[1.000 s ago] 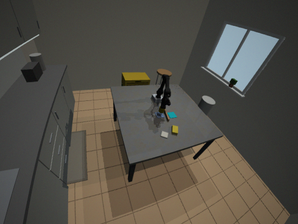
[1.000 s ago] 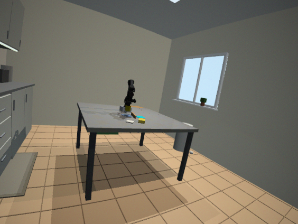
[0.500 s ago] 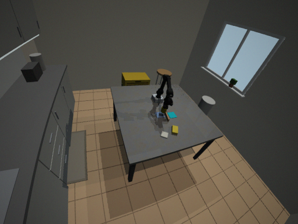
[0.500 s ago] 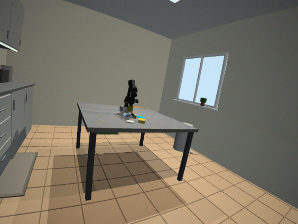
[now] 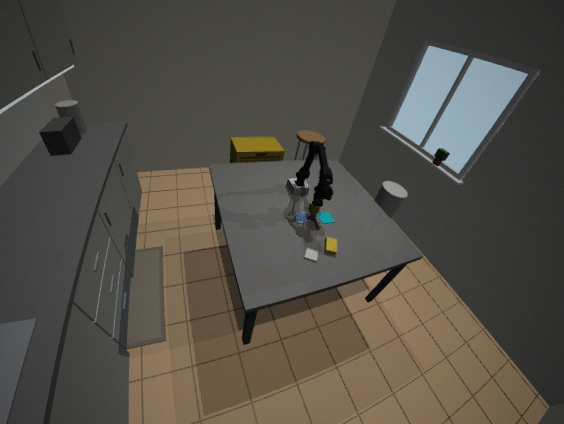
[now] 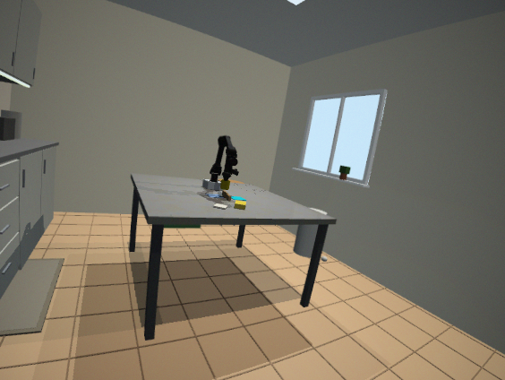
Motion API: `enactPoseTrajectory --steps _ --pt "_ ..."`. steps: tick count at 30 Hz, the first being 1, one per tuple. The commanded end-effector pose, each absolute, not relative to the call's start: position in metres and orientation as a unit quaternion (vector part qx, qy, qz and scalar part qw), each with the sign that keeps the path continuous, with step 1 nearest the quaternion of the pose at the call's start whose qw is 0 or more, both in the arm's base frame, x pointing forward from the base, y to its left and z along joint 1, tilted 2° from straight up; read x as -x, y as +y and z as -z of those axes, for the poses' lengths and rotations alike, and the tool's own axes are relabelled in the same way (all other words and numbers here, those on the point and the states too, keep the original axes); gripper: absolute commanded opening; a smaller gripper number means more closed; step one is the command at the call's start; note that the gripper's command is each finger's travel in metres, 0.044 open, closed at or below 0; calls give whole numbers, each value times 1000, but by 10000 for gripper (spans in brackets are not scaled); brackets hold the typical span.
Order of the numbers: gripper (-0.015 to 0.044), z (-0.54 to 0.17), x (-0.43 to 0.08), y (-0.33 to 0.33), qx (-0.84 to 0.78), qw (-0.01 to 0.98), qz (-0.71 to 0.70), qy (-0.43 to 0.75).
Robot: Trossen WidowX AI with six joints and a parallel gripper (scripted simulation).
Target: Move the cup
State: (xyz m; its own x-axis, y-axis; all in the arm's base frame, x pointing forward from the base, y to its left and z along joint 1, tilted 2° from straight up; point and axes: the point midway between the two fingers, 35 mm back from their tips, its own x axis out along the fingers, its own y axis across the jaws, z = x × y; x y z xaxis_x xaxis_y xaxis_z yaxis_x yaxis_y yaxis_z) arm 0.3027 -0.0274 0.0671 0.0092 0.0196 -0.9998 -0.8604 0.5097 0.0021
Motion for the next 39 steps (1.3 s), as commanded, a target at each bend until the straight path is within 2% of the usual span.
enactPoseTrajectory --steps 1,39 --pt "0 -68 -304 -20 343 622 -354 608" --pt "0 -73 -321 68 341 624 -357 606"
